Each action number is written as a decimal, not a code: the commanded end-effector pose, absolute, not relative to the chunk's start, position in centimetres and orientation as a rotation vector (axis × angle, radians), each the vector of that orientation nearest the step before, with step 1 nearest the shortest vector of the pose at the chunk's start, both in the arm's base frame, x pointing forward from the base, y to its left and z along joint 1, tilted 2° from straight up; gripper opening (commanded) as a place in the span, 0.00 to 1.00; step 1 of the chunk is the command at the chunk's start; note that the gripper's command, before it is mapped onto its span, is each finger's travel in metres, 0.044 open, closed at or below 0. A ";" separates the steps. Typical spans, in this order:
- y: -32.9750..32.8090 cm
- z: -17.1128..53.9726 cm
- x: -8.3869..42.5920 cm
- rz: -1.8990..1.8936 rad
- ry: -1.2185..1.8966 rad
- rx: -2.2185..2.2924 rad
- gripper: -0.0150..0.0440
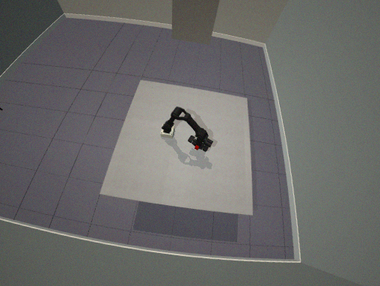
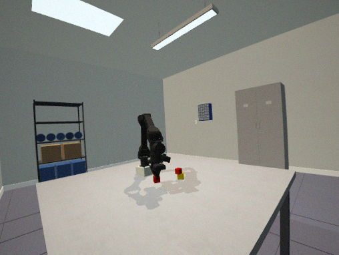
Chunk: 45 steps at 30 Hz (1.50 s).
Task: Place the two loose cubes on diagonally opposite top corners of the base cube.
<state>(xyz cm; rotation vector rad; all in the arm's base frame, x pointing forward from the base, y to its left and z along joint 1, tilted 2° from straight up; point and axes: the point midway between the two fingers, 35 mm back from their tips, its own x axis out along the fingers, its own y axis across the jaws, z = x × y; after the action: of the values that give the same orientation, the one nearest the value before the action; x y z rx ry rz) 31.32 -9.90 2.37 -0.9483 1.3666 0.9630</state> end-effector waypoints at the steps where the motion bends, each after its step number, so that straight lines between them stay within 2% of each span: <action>1: -10.0 3.6 31.4 0.963 1.367 -0.956 0.43; 22: -9.7 9.2 31.1 0.950 1.374 -0.943 0.43; 45: -4.0 9.1 32.0 0.470 1.533 -0.467 0.43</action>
<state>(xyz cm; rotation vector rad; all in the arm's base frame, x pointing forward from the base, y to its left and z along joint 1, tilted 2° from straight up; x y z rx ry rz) 32.07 -4.68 9.26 -0.5282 1.5167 0.5274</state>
